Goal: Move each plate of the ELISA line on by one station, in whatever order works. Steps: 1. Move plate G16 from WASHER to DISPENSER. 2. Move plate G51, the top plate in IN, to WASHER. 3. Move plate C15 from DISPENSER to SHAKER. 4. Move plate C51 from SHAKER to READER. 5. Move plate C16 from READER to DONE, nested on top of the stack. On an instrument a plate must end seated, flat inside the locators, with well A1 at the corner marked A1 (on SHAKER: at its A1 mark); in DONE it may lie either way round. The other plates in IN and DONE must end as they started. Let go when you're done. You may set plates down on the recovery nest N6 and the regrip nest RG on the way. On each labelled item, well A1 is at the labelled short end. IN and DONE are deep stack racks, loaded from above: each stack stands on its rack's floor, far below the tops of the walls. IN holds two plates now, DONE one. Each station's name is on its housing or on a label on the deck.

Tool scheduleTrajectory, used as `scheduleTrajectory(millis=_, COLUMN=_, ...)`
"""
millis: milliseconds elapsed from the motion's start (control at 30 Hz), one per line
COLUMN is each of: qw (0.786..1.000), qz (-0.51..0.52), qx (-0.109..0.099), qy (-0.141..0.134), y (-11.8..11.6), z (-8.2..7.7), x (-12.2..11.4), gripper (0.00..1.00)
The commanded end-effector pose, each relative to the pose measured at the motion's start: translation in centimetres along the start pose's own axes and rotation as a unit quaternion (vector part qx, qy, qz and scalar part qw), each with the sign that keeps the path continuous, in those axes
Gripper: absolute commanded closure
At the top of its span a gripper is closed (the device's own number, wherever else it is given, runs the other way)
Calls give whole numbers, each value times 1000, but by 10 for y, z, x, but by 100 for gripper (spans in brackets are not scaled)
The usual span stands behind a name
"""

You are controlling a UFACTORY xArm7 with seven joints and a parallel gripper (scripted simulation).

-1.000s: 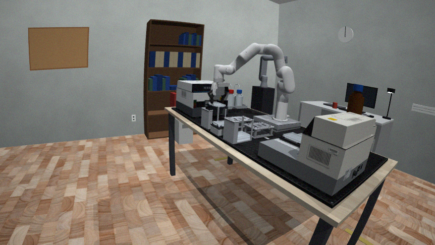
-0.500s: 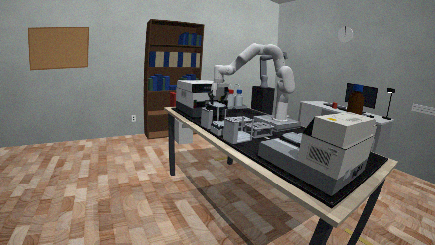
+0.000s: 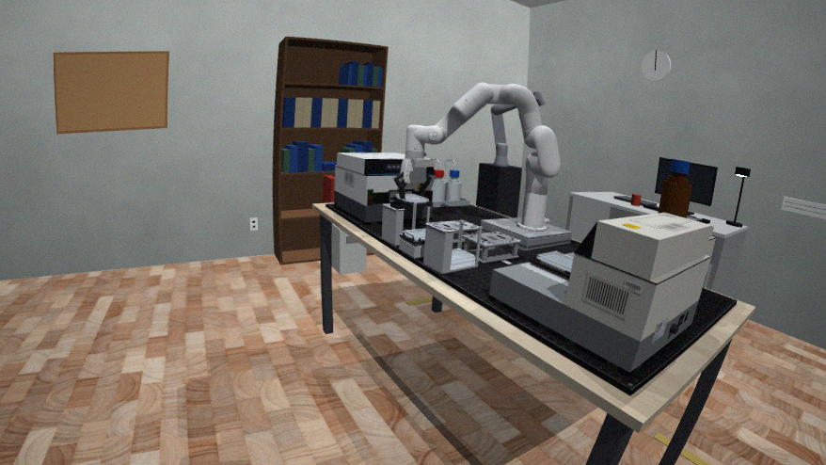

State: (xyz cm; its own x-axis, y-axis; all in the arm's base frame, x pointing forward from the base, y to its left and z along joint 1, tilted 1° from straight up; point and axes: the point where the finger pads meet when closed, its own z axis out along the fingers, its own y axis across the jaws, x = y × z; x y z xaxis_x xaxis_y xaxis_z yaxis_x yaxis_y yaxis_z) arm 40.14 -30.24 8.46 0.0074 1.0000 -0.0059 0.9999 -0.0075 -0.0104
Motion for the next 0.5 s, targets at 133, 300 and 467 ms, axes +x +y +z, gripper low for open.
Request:
scheduleTrajectory(millis=133, qw=1000, qz=0, qx=-2, qy=-2, y=2, z=-2, x=-1, gripper=0)
scheduleTrajectory(millis=300, qw=1000, qz=0, qx=-2, qy=-2, y=2, z=-2, x=-1, gripper=0)
scheduleTrajectory(millis=467, qw=1000, qz=0, qx=-2, qy=-2, y=2, z=-2, x=-1, gripper=100)
